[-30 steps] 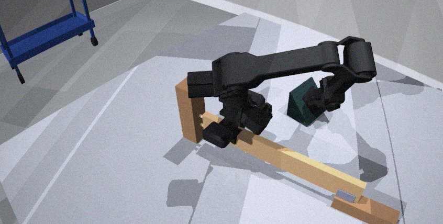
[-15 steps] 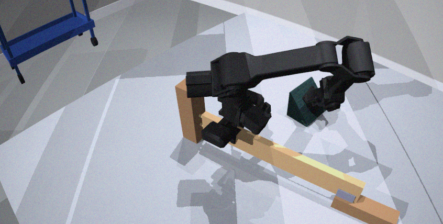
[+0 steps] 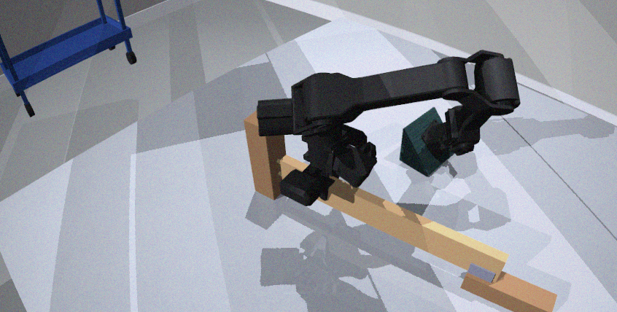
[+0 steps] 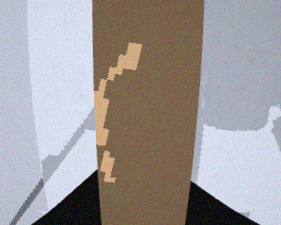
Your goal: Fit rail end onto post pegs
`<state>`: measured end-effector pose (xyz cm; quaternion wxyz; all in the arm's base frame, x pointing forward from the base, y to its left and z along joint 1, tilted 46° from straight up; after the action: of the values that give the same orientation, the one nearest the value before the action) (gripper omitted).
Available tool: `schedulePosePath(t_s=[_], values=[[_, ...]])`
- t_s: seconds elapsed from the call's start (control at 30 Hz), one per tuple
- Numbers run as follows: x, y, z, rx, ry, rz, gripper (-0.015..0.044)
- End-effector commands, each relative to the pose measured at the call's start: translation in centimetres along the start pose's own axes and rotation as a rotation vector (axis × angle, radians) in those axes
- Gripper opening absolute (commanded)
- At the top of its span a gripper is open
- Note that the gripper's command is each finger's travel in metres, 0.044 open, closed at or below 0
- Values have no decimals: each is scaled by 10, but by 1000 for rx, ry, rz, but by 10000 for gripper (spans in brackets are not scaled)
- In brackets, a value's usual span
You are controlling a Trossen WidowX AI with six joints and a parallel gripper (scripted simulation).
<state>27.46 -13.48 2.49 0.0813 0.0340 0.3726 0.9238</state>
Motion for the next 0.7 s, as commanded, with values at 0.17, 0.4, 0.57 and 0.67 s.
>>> schedulePosePath(t_s=[0.17,0.4,0.57,0.67], values=[[-4,5,-1,10,6,-18,0],[-4,5,1,10,6,-18,0],[-4,6,3,10,6,-18,0],[-4,5,4,10,6,-18,0]])
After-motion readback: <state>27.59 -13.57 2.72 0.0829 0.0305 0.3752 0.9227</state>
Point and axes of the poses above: the point midway between the two fingers, 35 mm back from their tips, its own y axis back along the fingers, its own x axis across the jaws, z = x × y, the point moved 3 cm from there along y, back along the fingers, and after that the axes turned 13 degrees about -y, right-handed, at the moved point
